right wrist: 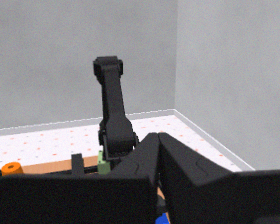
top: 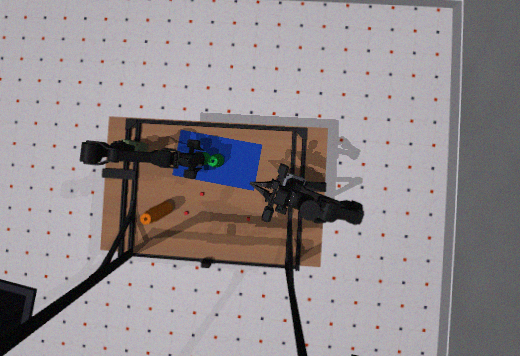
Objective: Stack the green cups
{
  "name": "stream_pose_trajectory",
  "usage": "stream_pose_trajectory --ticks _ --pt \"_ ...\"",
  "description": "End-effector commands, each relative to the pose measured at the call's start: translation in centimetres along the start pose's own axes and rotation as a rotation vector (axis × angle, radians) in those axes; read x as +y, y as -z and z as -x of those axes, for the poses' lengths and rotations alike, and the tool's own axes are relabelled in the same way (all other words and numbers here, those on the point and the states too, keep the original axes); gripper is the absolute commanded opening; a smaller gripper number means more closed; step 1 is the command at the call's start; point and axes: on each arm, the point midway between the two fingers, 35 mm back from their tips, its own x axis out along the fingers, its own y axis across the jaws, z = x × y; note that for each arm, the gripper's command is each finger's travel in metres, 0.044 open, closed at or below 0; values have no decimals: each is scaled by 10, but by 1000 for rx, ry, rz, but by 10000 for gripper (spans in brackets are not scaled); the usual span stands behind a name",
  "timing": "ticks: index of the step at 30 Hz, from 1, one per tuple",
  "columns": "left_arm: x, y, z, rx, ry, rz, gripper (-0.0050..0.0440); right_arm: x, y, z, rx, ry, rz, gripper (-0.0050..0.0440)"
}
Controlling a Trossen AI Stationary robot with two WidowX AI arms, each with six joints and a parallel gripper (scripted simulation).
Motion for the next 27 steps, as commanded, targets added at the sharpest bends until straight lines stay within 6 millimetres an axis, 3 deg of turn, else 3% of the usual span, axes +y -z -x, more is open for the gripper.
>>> stream_pose_trajectory --ticks 1,5,9,17,19,21,27 --pt "0 0 0 1 0 -1 440 0 0 0 1 -1 4 0" --pt "-1 -1 3 1 0 -1 440 0 0 0 1 -1 4 0" --pt "-1 -11 46 1 0 -1 440 0 0 0 1 -1 4 0" --pt "-1 -12 50 -3 1 -1 440 0 0 0 1 -1 4 0" --pt "-2 -16 59 -33 3 0 440 0 0 0 1 -1 4 0" --pt "-4 -23 77 -93 7 3 440 0 0 0 1 -1 4 0" --pt "-11 -40 157 -345 32 15 440 0 0 0 1 -1 4 0"
